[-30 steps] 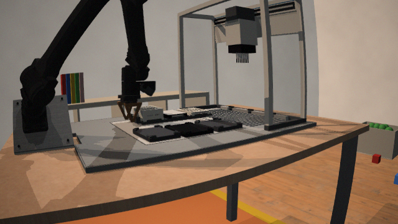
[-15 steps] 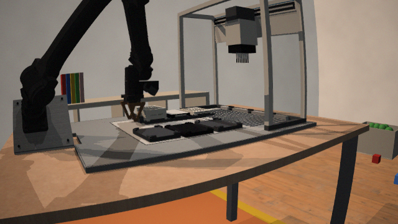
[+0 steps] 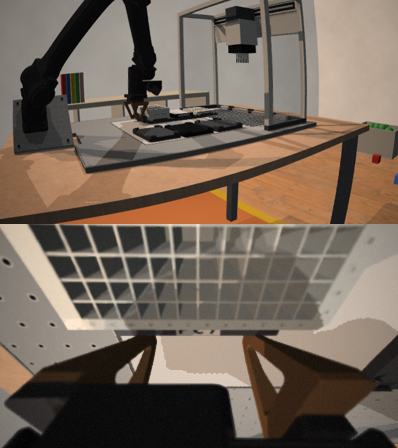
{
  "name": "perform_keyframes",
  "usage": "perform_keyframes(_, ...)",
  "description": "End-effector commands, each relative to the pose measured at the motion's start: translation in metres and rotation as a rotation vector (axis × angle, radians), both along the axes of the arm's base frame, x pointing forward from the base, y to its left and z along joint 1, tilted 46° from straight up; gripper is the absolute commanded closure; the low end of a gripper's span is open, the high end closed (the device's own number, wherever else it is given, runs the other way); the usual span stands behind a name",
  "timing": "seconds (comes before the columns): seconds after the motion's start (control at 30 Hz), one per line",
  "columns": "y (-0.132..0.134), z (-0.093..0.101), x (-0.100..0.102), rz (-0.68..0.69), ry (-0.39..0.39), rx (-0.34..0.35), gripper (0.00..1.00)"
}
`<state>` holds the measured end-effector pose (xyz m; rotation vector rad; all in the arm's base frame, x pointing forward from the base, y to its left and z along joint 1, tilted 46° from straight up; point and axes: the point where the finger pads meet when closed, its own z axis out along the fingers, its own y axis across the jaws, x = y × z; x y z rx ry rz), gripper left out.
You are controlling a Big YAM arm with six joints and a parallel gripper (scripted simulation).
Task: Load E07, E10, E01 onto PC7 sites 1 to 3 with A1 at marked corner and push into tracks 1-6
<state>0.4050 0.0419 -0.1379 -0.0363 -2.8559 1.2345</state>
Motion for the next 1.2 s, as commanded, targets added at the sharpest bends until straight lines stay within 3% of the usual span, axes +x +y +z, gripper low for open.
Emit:
perform_keyframes(0.0, 0.014, 0.012, 0.047, 0.01, -0.087, 0.024, 0.2)
perform_keyframes(1.17, 0.011, 0.012, 0.079, 0.006, -0.091, 0.025, 0.2)
